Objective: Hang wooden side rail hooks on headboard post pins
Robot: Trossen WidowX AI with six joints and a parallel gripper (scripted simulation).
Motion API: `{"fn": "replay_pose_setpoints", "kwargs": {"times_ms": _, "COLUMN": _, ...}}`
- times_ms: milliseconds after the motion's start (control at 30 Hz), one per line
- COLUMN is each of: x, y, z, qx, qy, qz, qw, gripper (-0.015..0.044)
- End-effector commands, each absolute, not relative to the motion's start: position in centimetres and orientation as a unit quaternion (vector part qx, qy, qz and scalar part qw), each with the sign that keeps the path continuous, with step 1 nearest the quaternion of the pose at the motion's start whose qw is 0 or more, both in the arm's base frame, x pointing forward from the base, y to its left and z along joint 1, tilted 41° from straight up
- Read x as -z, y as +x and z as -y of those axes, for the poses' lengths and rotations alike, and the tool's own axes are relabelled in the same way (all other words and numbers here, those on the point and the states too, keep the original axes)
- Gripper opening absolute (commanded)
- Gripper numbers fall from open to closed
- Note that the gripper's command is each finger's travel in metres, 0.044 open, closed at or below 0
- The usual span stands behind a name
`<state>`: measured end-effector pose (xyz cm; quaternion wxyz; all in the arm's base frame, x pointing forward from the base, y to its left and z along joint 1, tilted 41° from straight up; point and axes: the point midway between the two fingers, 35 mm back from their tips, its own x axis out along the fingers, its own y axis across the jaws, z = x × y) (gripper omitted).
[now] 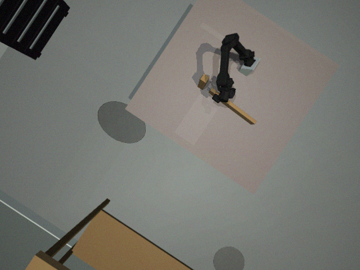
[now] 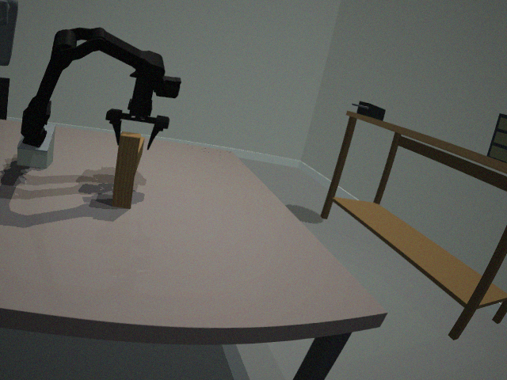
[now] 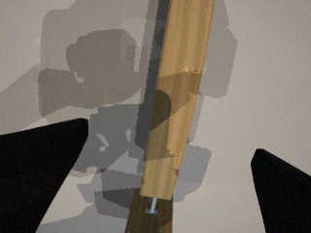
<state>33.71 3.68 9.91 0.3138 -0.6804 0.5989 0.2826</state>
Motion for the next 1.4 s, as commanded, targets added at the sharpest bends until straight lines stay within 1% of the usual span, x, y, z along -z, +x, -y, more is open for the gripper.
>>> {"fn": "replay_pose_setpoints", "kwargs": {"times_ms": 0, "x": -9.3, "y": 33.8, "z": -3.0, "qx": -0.282, "qy": -0.681, "qz": -0.600, "qw": 0.311, "gripper": 0.0440}}
{"fn": "replay_pose_setpoints", "kwargs": {"times_ms": 1367, "x": -4.1, "y": 34.7, "z": 1.4, "qx": -0.281, "qy": -0.681, "qz": -0.600, "qw": 0.311, "gripper": 0.0440}}
